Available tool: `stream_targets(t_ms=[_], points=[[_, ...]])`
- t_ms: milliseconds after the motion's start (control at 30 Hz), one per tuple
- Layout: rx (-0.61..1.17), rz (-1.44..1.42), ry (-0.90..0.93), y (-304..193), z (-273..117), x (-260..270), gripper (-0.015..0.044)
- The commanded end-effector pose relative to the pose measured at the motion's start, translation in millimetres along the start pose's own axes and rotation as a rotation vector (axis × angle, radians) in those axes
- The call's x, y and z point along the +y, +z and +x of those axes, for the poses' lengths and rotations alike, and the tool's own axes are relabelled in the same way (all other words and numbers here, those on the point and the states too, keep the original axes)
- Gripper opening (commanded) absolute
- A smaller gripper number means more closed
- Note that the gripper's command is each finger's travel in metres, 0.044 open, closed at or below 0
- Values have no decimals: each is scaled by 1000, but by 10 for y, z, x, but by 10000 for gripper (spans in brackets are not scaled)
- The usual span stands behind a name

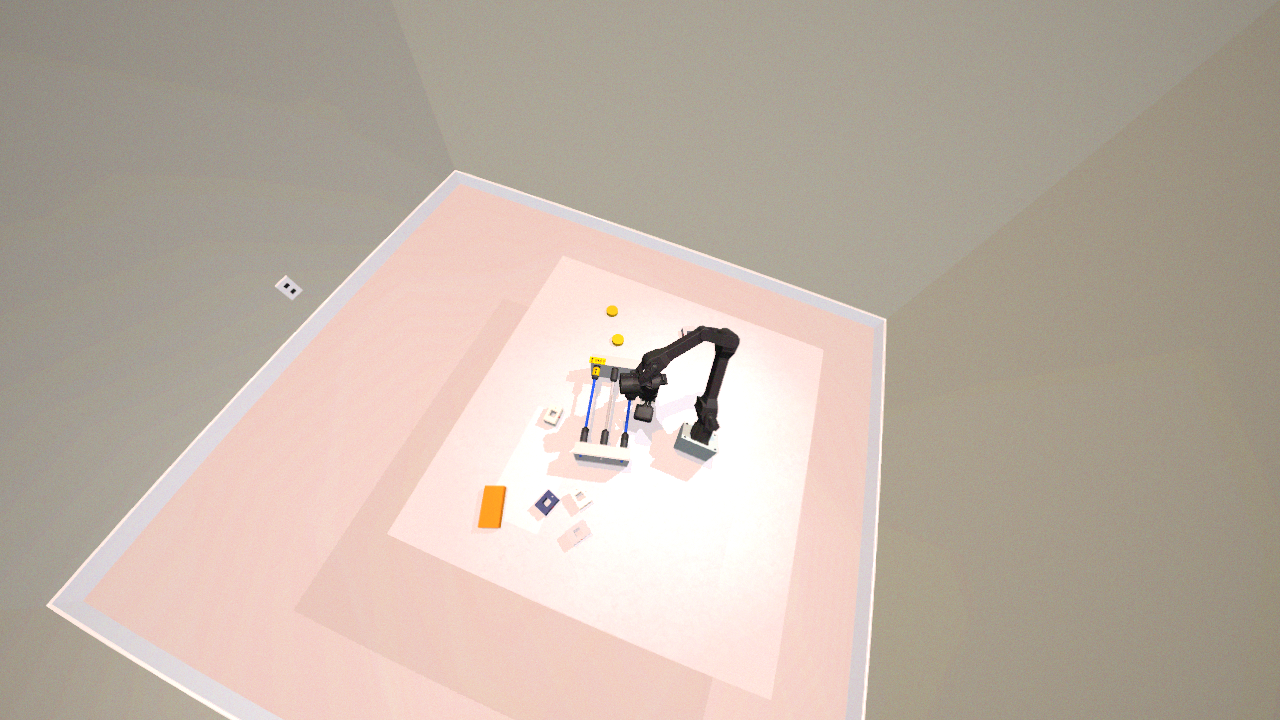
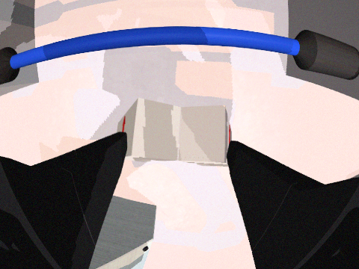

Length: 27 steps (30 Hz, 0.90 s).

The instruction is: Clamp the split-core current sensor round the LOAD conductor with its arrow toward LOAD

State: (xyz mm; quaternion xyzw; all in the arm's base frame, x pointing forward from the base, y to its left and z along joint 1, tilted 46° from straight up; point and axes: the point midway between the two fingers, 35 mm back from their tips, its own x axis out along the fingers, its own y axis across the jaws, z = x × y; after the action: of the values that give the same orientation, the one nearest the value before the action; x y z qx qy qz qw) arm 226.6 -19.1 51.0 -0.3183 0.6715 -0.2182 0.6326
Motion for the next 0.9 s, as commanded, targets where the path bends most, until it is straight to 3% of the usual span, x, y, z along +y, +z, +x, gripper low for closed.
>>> stream_targets(t_ms=[0,267,433,867], points=[[-3,4,4,8,-205,7,0],[4,4,-8,-70,-662,-12,0],[-4,50,-6,-24,-703,-3,0],[-101,632,61,682,-700,111,0]])
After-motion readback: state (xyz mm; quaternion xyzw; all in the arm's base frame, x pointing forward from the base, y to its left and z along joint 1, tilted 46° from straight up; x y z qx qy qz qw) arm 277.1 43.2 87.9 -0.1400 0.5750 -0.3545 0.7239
